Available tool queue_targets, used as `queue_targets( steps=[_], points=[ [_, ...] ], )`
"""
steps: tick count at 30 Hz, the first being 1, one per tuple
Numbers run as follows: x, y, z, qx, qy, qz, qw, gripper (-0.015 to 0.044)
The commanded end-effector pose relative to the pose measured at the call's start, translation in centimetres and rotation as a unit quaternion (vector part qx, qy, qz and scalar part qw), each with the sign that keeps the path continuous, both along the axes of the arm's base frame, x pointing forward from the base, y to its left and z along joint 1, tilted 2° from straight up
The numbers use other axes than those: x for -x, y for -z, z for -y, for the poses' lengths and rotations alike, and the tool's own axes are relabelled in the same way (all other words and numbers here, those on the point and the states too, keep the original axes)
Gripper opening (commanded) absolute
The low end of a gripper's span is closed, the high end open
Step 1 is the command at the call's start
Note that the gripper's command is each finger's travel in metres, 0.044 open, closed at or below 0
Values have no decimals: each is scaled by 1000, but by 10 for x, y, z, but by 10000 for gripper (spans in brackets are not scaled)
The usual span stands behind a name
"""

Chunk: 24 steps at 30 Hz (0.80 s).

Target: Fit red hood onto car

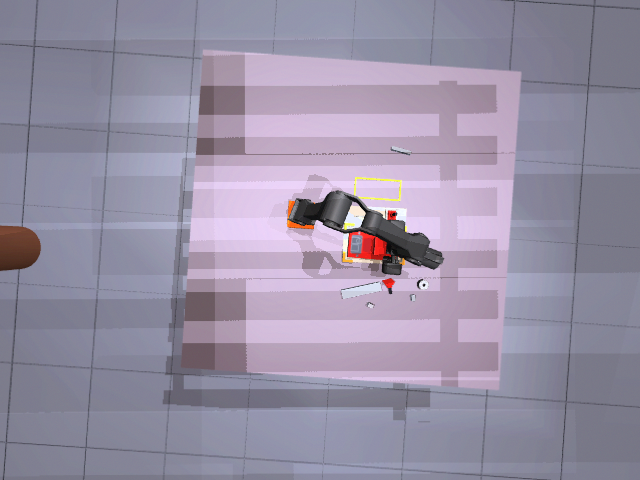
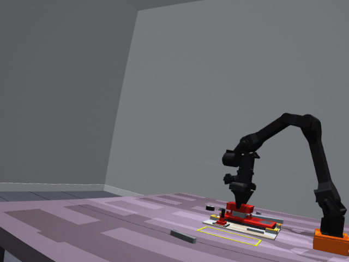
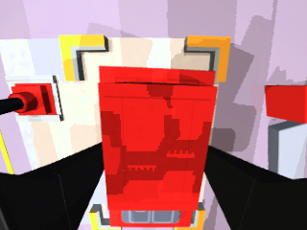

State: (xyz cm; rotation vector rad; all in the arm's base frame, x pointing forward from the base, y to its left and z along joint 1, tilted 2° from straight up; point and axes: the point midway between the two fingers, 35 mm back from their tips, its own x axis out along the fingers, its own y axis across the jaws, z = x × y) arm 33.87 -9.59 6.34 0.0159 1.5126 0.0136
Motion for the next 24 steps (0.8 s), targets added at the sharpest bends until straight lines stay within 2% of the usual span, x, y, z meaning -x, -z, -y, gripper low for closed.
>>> queue_targets(
  steps=[1, 24],
  points=[
    [0, 1, 2, 2, 1, 0, 1000, 0],
    [-1, 9, 2, 2, 1, 0, 1000, 0]
  ],
)
